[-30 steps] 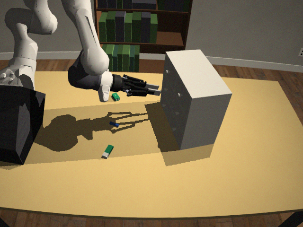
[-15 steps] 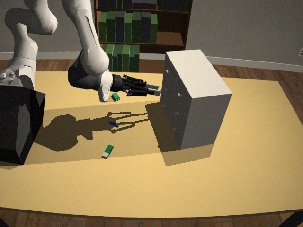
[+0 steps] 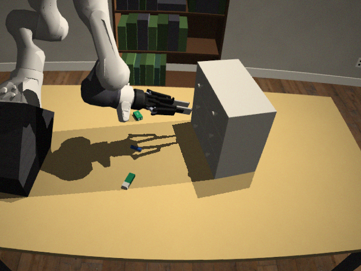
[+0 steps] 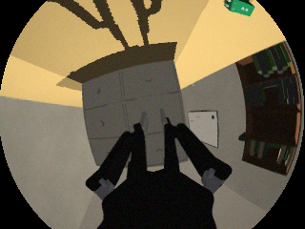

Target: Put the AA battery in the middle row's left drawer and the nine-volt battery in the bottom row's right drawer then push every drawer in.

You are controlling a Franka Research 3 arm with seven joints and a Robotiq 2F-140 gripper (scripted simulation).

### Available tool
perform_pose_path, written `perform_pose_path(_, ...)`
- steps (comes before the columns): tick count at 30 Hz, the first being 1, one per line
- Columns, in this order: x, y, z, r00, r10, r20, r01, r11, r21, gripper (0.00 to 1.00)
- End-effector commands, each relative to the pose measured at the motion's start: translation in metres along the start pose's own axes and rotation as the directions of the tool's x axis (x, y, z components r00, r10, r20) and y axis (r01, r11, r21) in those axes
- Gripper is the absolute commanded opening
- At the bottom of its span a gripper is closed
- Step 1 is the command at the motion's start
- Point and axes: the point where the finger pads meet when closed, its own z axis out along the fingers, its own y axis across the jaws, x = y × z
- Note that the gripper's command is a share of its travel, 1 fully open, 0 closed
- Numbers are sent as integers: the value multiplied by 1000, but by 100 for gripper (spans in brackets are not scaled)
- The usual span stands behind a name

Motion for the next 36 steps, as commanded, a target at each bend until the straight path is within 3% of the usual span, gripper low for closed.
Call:
perform_pose_path(1,1,-1,0,1000,-1,-1,1,1000,1,20)
perform_pose_path(19,0,-1,2,1000,-1,-1,1,1000,1,20)
perform_pose_path(36,-8,-1,24,1000,-1,-1,1,1000,1,20)
